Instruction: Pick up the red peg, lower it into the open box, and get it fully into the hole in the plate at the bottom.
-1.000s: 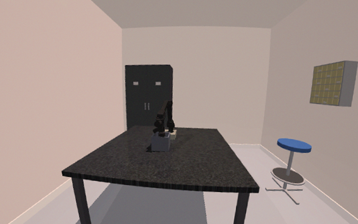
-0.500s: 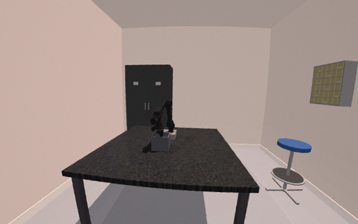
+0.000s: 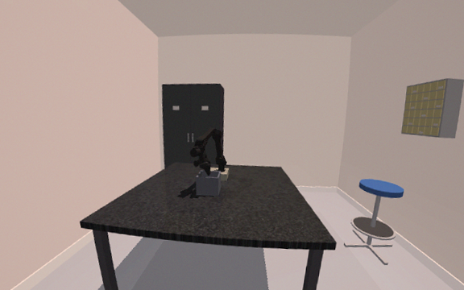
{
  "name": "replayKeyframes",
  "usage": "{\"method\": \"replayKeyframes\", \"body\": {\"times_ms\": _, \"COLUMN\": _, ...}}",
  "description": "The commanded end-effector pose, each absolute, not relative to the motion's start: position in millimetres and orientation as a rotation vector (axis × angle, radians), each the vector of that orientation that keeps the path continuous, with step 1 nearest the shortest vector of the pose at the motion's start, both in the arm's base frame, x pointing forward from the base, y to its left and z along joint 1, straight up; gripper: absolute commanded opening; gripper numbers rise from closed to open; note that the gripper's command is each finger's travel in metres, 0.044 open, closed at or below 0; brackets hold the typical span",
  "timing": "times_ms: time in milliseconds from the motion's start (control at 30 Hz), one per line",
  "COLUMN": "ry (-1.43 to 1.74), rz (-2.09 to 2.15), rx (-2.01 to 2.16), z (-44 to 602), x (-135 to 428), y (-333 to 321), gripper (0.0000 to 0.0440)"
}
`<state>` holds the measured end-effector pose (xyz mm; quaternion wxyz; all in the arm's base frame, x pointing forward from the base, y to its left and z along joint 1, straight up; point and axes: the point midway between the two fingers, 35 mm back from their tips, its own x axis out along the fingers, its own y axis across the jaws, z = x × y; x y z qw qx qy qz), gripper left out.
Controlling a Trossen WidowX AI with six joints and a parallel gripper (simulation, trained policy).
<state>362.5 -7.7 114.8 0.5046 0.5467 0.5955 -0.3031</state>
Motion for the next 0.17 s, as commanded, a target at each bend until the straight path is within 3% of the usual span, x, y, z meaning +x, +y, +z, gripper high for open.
{"method": "replayKeyframes", "body": {"times_ms": 0, "ry": 1.436, "rz": -0.705, "rx": 1.34, "z": 121.8, "x": 366.6, "y": -9.9, "gripper": 0.023}}
{"method": "replayKeyframes", "body": {"times_ms": 133, "ry": 1.432, "rz": -0.679, "rx": 1.356, "z": 129.4, "x": 370.9, "y": -13.6, "gripper": 0.0201}}
